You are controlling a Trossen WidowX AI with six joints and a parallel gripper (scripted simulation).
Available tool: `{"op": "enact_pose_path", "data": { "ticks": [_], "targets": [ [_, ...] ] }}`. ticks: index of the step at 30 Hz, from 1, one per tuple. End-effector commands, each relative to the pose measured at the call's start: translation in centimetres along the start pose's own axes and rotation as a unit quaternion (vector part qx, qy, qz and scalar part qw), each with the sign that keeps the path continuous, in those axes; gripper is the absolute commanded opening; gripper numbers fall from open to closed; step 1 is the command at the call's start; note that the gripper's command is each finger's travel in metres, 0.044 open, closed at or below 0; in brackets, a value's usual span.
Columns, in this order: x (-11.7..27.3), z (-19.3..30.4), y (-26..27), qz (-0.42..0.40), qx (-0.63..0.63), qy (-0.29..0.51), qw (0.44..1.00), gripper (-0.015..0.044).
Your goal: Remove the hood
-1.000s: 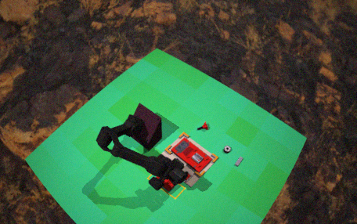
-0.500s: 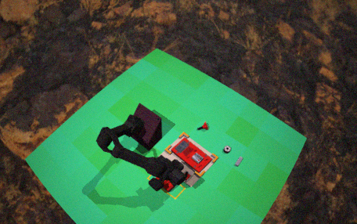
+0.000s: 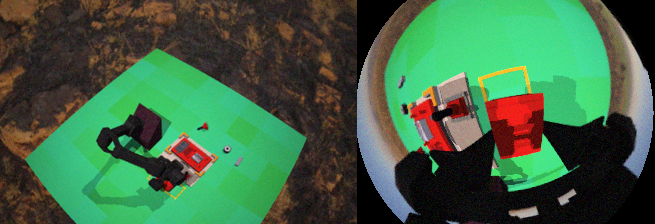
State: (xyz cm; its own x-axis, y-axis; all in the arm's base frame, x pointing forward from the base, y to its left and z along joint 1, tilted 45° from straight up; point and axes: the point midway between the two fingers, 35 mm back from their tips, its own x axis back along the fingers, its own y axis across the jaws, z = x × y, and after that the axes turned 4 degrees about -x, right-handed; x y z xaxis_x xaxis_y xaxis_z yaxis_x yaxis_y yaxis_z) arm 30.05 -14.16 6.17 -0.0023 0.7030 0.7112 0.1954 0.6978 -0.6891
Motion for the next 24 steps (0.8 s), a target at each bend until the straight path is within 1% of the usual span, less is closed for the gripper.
{"op": "enact_pose_path", "data": {
  "ticks": [1,24],
  "targets": [
    [-0.3,0.1,0.0,0.002,0.002,0.002,1.000,0.0000],
    [-1.5,0.1,0.0,0.002,0.002,0.002,1.000,0.0000]
  ]
}}
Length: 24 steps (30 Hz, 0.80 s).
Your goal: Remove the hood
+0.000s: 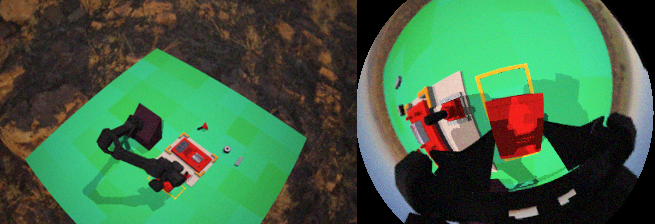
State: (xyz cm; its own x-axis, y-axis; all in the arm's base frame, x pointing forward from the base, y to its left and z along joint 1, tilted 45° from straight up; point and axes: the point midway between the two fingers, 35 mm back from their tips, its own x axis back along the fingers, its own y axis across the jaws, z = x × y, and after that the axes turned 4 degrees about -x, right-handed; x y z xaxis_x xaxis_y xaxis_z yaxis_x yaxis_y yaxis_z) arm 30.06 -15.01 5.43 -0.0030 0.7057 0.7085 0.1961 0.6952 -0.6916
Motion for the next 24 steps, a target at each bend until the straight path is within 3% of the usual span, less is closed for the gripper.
{"op": "enact_pose_path", "data": {
  "ticks": [1,11,24],
  "targets": [
    [-0.38,0.16,0.07,0.000,0.003,0.003,1.000,0.0000],
    [-0.69,0.18,0.07,0.001,0.003,0.002,1.000,0.0000],
    [-0.50,0.05,-0.03,0.001,0.000,0.001,1.000,0.0341]
  ]
}}
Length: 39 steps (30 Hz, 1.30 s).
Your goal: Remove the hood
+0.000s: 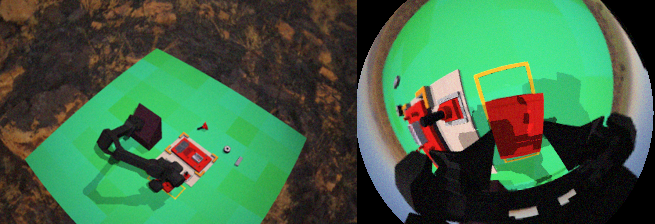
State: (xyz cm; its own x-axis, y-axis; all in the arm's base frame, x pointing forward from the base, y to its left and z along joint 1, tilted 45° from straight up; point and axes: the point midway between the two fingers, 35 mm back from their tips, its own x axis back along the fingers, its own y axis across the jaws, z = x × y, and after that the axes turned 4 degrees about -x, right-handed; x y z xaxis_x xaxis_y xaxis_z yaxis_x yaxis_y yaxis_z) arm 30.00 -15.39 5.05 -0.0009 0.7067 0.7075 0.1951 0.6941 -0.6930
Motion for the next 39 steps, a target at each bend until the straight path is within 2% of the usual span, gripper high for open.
{"op": "enact_pose_path", "data": {
  "ticks": [1,4,7,14,39],
  "targets": [
    [0.0,0.0,0.0,0.000,0.000,0.000,1.000,0.0367],
    [0.0,0.0,0.0,0.000,0.000,0.000,1.000,0.0440],
    [1.2,-0.2,0.1,-0.001,0.000,0.001,1.000,0.0440],
    [7.2,-0.1,0.1,0.001,0.000,0.004,1.000,0.0440],
    [7.2,-0.1,0.1,0.001,0.000,0.004,1.000,0.0440]
  ]
}}
